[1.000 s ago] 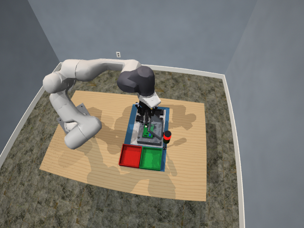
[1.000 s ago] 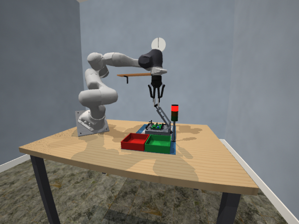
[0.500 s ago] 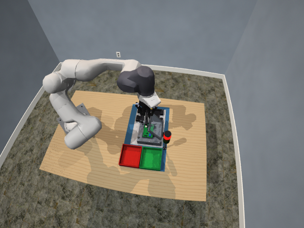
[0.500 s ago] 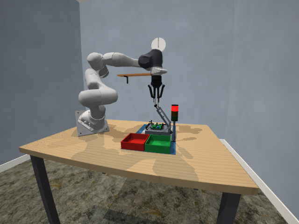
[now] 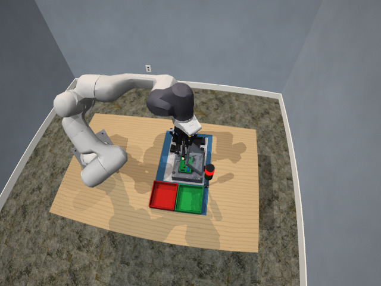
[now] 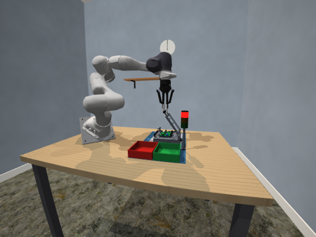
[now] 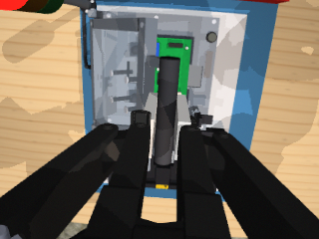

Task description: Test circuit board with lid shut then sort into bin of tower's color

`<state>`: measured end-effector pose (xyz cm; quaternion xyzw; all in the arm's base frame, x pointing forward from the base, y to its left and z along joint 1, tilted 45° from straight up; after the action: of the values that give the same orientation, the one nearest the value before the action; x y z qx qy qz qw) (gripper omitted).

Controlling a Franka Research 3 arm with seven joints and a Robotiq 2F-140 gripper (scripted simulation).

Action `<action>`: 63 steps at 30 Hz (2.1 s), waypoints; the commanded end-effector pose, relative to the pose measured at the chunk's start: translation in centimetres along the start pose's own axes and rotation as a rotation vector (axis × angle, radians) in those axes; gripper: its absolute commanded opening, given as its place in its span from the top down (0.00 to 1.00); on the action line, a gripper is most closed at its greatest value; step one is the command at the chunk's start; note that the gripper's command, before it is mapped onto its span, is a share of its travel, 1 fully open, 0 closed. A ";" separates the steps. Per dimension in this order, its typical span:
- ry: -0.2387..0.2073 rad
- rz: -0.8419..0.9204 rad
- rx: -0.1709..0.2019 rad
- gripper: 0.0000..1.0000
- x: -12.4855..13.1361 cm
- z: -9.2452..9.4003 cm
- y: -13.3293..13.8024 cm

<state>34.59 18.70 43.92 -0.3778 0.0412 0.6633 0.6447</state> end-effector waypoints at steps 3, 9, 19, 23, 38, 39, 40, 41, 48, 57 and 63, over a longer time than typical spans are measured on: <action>-0.001 0.001 -0.005 1.00 0.1 0.0 -0.1; -0.001 0.001 -0.005 1.00 0.1 0.0 -0.1; -0.001 0.001 -0.005 1.00 0.1 0.0 -0.1; -0.001 0.001 -0.005 1.00 0.1 0.0 -0.1; -0.001 0.001 -0.005 1.00 -0.2 1.6 -2.5; -0.001 0.001 -0.005 1.00 -0.2 1.6 -2.5; -0.001 0.001 -0.005 1.00 -0.2 1.6 -2.5; -0.001 0.001 -0.005 1.00 -0.3 1.7 -2.9; -0.001 0.001 -0.005 1.00 -0.5 2.7 -4.9; -0.001 0.001 -0.005 1.00 -0.7 3.0 -5.8; -0.001 0.001 -0.005 1.00 -0.7 3.0 -5.8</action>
<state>37.84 20.47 48.45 -0.3713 0.0474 0.6635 0.6478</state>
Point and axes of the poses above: the point where the finger pads meet when closed, its own z axis back along the fingers, its own y axis across the jaws, x = y × z, the point moved 7 cm from there along z, back along the fingers, and after that the axes turned 8 degrees about z, right-handed, at the moved point
